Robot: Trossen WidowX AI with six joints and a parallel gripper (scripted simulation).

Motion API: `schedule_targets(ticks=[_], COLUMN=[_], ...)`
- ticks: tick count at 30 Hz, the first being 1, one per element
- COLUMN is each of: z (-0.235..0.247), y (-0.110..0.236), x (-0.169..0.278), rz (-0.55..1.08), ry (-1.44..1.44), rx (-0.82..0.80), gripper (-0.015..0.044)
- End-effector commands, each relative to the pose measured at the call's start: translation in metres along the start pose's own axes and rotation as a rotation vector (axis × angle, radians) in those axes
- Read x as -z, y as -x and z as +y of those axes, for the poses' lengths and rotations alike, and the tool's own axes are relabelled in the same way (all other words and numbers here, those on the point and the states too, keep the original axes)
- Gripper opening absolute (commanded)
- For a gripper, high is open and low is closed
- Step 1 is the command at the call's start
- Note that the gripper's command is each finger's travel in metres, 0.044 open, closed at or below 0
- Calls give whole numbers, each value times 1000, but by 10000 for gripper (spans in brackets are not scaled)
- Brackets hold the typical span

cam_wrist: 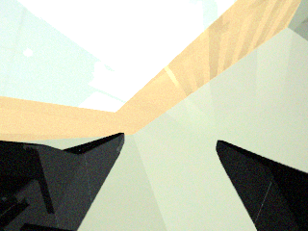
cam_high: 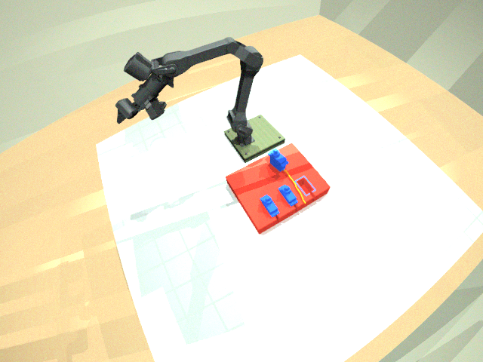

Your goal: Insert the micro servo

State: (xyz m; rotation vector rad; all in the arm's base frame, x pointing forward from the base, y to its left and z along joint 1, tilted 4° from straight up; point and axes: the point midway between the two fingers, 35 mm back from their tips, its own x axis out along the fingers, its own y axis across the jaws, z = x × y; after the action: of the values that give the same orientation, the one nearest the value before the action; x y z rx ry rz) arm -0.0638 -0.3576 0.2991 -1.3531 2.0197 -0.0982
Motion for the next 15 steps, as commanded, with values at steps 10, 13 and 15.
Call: schedule_targets(ticks=[10,13,15], z=[-84,-99,-106], y=[22,36,47], x=[-127,-158,-178], rz=[-390,-483,-544], ry=[-253,-302,-333], rx=[92,80,63], gripper=[440,440,440])
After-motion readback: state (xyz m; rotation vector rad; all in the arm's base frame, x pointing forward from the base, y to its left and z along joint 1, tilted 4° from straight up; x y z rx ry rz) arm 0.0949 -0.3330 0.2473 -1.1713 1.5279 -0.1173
